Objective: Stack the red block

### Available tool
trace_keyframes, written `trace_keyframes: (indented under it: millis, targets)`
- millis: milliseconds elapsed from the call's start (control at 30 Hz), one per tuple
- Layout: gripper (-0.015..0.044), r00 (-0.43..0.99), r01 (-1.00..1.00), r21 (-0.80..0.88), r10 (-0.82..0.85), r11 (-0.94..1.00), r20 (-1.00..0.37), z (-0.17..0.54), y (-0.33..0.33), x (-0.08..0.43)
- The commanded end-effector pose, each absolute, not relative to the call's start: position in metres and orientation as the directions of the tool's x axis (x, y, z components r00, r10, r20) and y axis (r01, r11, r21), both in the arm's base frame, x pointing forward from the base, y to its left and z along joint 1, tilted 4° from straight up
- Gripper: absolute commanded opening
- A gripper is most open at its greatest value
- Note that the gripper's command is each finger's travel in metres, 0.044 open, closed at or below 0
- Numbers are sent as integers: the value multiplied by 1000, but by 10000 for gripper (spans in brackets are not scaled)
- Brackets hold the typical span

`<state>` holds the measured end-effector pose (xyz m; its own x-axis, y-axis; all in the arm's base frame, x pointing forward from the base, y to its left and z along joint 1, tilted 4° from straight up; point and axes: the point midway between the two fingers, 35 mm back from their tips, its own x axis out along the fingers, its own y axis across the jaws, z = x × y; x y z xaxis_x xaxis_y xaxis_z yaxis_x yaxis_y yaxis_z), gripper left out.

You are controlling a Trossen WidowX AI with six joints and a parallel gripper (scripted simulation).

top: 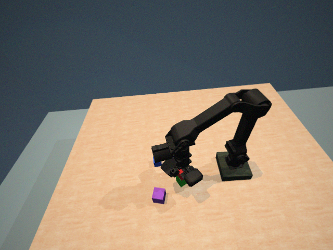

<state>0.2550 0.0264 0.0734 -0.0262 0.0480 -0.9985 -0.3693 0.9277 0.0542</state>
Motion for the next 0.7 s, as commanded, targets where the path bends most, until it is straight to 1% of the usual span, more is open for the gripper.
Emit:
trace_keyframes:
  millis: [0,300,667]
  targets:
    - [210,-26,-369,54,48,928,-999,73,26,255]
    - [440,-26,-369,54,48,928,-999,73,26,255]
    - [440,-26,-369,54,48,928,-999,73,26,255]
